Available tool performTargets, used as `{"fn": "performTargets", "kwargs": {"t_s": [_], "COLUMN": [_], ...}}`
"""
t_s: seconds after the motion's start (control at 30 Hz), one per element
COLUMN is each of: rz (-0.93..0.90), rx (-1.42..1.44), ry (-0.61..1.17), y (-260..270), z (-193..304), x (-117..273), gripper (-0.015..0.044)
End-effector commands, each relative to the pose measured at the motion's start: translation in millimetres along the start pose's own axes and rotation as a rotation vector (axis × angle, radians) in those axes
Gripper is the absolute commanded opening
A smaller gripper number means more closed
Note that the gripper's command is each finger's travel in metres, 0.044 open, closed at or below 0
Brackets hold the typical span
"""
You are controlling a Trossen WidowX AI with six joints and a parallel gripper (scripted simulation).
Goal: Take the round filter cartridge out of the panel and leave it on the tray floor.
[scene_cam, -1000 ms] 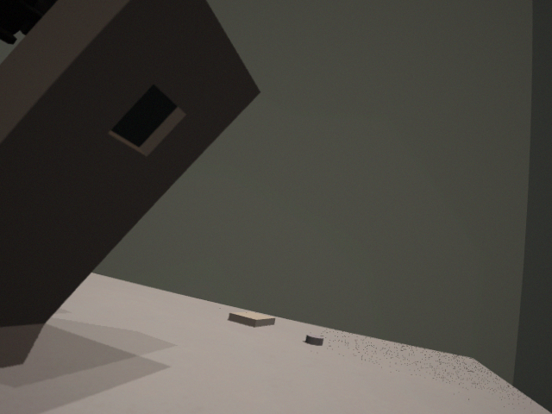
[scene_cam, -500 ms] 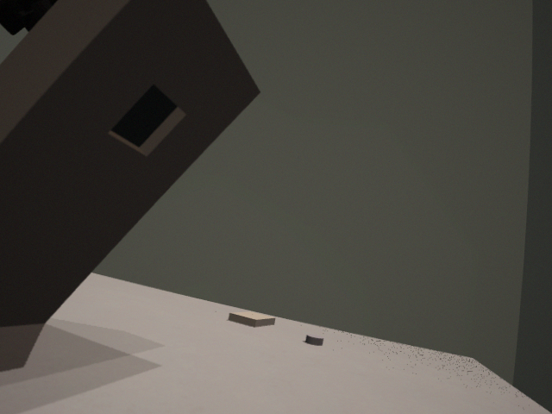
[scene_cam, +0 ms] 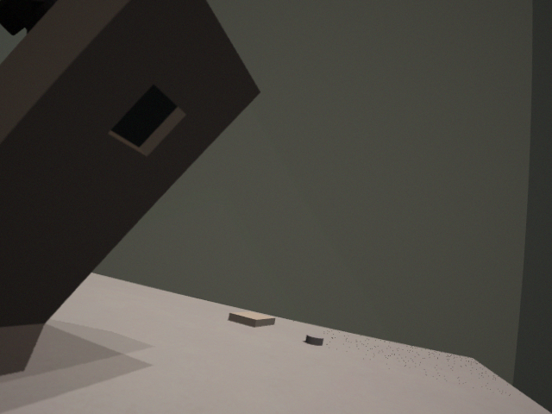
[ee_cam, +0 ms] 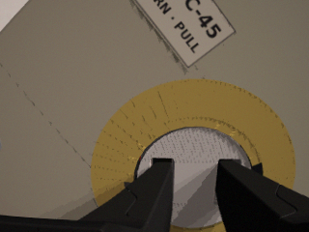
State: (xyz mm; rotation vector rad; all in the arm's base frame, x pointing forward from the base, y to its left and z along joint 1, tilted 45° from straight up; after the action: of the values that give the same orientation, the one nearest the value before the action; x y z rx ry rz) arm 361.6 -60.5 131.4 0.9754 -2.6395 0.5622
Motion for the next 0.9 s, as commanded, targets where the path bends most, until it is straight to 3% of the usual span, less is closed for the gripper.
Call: {"fn": "performTargets", "kwargs": {"t_s": [0.0,0.17,0.87], "rz": [-0.005,-0.006,-0.005], "rx": [0.162,0.325,0.204], "ry": [0.015,0.015,0.015], "y": [0.9,0.9,0.9], "z": [0.4,0.4,0.4], "x": [-8.2,-7.8,-8.7], "gripper": [0.0,0.0,0.0]}}
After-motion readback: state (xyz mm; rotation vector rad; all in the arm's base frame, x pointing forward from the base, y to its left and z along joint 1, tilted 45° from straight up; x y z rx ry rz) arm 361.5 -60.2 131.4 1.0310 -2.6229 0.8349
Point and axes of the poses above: the point midway between the two fingers, 35 mm back from their tips, its own x axis back along the fingers, its own y axis across the jaws, z = x × y, the point moved 1 cm from there along x, back along the fingers, and after that the axes turned 13 degrees about x, right-handed, at the moved point
